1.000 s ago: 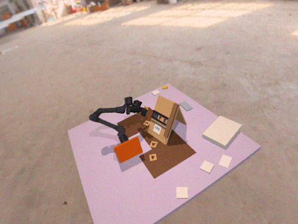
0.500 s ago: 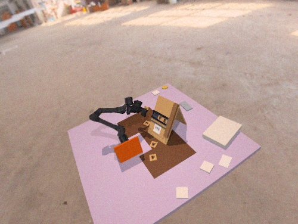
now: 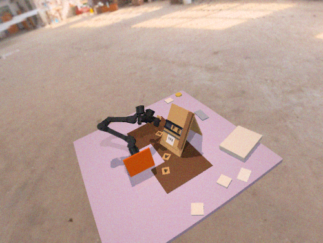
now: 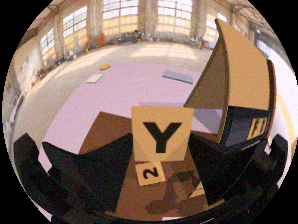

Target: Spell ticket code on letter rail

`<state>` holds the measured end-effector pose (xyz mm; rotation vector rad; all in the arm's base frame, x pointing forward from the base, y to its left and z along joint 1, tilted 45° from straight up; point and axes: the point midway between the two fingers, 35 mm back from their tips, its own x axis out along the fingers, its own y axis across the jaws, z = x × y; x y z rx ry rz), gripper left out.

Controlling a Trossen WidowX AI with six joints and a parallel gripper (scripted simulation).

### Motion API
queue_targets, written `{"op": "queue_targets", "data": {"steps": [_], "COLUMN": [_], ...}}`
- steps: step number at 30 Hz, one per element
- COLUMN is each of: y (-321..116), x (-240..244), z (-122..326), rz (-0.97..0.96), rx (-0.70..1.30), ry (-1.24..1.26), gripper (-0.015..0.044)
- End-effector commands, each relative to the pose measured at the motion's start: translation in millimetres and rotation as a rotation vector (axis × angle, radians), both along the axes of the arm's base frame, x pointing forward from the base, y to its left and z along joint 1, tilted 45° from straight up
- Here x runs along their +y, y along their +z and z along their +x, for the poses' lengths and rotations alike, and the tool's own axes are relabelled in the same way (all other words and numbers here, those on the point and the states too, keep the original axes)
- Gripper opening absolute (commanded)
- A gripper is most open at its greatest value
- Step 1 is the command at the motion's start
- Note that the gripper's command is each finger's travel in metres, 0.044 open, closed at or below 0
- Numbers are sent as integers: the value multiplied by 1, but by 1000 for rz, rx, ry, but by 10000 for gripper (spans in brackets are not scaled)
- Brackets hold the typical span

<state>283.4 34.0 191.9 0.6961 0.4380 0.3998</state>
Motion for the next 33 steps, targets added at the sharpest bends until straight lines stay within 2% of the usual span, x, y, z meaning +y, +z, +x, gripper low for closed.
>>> {"op": "queue_targets", "data": {"steps": [1, 33], "y": [-2, -14], "x": [-1, -12], "z": [0, 4], "rz": [-2, -2], "rx": [0, 0], "ry": [4, 4], "gripper": [0, 0]}}
